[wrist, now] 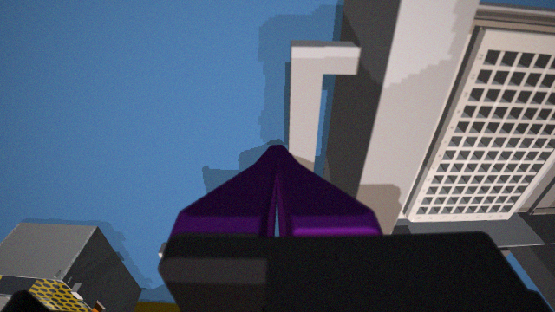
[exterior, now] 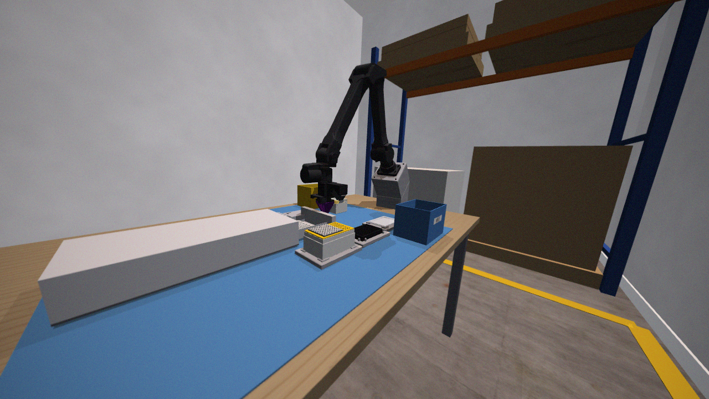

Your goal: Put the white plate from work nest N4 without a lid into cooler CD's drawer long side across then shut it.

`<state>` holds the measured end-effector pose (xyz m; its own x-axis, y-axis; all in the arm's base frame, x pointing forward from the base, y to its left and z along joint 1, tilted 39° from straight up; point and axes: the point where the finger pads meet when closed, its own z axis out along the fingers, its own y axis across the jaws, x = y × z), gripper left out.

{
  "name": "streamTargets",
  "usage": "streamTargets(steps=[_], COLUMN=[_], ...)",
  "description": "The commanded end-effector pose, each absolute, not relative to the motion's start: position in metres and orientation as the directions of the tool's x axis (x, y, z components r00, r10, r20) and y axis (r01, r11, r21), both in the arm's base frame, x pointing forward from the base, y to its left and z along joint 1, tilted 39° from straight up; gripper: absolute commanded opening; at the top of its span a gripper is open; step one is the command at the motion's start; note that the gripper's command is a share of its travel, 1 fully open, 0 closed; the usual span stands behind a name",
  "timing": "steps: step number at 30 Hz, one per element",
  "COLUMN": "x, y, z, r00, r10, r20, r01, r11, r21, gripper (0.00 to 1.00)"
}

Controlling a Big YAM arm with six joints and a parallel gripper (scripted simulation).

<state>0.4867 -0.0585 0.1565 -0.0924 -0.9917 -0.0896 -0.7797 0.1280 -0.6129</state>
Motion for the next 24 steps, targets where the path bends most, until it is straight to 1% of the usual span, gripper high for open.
streamTargets(steps=[1,24], x=[0.5106,0.5093], y=[-0.0583,-0.0582], z=[0.1758,0.1747], r00=[-0.086,-0.088], r10=[-0.992,-0.992], r20=[-0.091,-0.092], r01=[-0.751,-0.763], r11=[0.124,0.126], r21=[-0.648,-0.634], gripper=[0.0,0.0])
